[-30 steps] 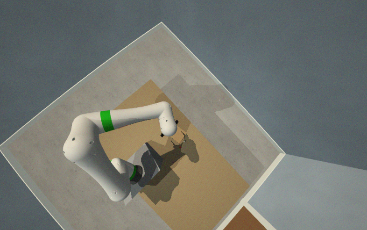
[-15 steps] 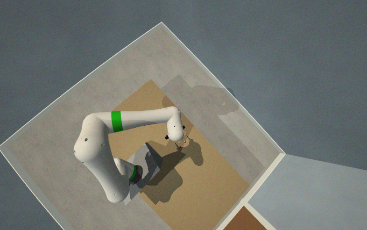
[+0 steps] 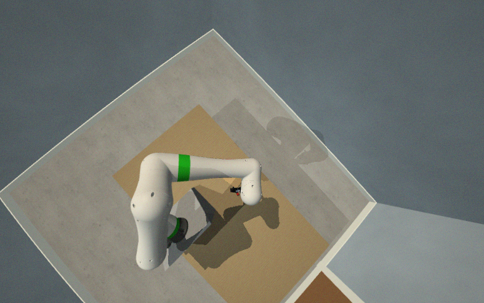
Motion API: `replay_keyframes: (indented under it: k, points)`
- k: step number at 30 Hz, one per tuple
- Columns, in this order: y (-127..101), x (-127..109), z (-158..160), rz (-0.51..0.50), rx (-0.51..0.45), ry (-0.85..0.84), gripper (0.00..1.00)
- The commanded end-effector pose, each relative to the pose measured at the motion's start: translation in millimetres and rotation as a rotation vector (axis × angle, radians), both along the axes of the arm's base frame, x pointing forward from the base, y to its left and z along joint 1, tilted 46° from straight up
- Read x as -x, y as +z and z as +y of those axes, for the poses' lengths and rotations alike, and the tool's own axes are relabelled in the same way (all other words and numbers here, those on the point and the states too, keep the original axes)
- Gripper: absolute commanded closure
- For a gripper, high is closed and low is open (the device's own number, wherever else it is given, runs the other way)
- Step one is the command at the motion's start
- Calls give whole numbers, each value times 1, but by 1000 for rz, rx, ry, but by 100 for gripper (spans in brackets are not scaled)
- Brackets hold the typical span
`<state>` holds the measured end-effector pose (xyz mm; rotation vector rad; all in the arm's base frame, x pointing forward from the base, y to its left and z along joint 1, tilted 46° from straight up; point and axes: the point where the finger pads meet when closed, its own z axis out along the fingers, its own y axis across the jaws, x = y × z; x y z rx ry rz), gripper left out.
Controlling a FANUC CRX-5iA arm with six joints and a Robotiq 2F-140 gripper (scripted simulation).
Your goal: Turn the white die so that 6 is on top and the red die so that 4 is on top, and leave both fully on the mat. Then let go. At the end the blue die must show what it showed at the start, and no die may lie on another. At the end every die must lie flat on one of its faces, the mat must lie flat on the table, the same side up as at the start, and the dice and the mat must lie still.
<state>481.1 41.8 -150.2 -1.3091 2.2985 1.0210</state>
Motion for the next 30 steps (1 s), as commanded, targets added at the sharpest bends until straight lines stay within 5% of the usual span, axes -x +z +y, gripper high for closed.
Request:
replay_keyframes:
  k: [1,17,30]
  points:
    - [-10,-2,-8,30,0,-22,0]
    - [-11,-2,-8,42,1,-34,0]
    - [-19,-3,-1,336,35,-324,0]
